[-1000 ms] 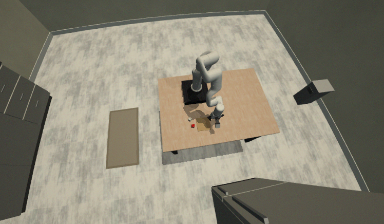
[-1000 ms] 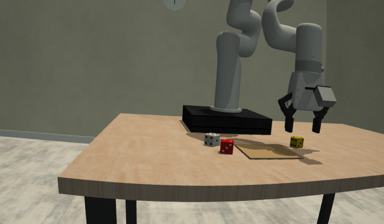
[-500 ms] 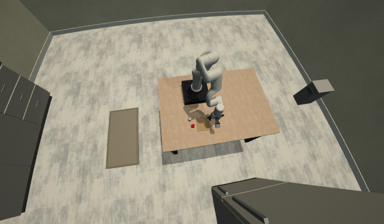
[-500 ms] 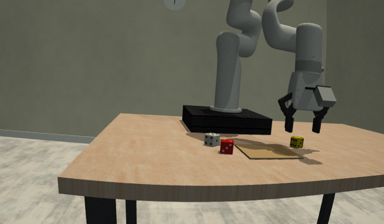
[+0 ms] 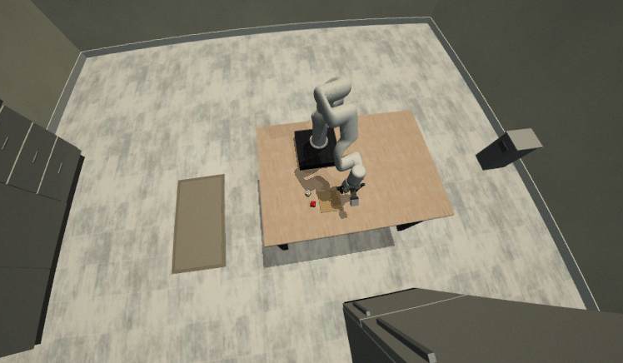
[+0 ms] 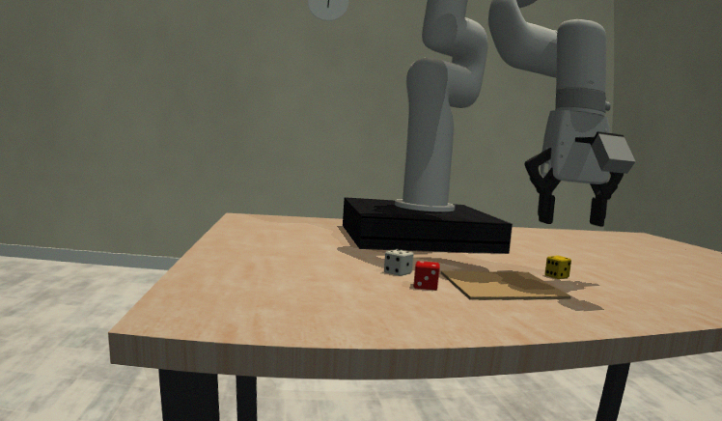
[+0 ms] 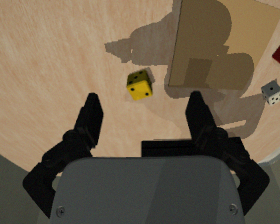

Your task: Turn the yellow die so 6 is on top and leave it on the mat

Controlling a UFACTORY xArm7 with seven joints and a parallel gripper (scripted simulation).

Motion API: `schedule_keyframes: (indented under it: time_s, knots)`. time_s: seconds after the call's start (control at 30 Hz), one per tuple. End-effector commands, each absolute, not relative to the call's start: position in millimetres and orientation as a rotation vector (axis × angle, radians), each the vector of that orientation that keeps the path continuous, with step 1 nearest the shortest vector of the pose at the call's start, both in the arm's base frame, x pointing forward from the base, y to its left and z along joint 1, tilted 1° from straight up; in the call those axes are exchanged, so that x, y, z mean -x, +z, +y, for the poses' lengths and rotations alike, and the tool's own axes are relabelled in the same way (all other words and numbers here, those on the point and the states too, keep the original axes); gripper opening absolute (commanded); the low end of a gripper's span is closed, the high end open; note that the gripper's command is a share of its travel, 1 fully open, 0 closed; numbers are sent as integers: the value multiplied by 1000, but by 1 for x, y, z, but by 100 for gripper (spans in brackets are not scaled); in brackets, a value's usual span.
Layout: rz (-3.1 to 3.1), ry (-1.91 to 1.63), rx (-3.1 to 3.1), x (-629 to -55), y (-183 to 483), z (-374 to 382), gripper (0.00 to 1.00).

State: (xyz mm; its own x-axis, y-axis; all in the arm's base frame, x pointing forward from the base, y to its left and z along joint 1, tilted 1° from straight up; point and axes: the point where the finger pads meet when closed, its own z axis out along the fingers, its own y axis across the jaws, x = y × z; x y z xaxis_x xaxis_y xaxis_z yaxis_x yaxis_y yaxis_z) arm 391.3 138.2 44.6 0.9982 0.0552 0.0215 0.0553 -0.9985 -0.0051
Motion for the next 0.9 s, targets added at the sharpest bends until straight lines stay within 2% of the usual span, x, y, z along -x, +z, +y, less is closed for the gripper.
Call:
schedule_keyframes:
  time_s: [0.0,0.27,0.67,0.87]
  knots:
    - [-87,-37,3135,-391,76,139,100]
    - [-87,-37,3135,-390,108,139,100]
    - [-93,-37,3135,-390,110,139,100]
    - [-426,-38,3110,-369,107,141,100]
